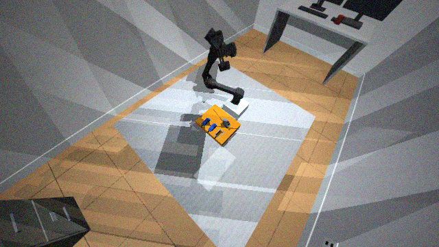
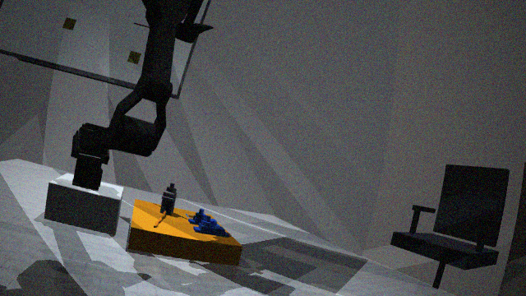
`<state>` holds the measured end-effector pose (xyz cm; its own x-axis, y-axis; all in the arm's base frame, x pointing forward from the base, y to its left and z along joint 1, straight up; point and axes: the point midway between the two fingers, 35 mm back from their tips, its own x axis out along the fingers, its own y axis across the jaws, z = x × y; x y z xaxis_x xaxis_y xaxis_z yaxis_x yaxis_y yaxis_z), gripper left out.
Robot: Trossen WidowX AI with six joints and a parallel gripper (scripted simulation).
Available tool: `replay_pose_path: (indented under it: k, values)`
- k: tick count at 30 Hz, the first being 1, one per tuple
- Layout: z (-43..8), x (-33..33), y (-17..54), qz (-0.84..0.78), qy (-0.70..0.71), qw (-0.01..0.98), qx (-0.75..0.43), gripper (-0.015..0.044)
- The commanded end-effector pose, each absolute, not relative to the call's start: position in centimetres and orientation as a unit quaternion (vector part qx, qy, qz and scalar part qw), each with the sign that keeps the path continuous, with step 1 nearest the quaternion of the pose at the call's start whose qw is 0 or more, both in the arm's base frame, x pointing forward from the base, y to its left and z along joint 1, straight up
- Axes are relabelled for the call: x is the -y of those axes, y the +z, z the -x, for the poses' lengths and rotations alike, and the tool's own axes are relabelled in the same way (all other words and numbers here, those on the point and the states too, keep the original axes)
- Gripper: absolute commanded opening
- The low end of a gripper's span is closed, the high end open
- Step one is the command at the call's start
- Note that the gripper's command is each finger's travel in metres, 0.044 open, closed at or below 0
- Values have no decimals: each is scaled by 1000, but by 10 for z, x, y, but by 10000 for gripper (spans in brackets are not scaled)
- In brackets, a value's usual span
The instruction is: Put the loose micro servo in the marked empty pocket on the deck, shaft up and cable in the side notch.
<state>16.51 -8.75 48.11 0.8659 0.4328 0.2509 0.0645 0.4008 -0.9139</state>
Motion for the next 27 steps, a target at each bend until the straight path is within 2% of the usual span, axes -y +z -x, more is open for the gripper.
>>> replay_pose_path:
  k: [1, 2, 27]
  values:
    - [-165, 87, 481, 535, 114, 804, 232, 426]
    - [-164, 86, 482, 533, 114, 805, 232, 440]
    - [-137, 38, 490, 507, 123, 820, 236, 440]
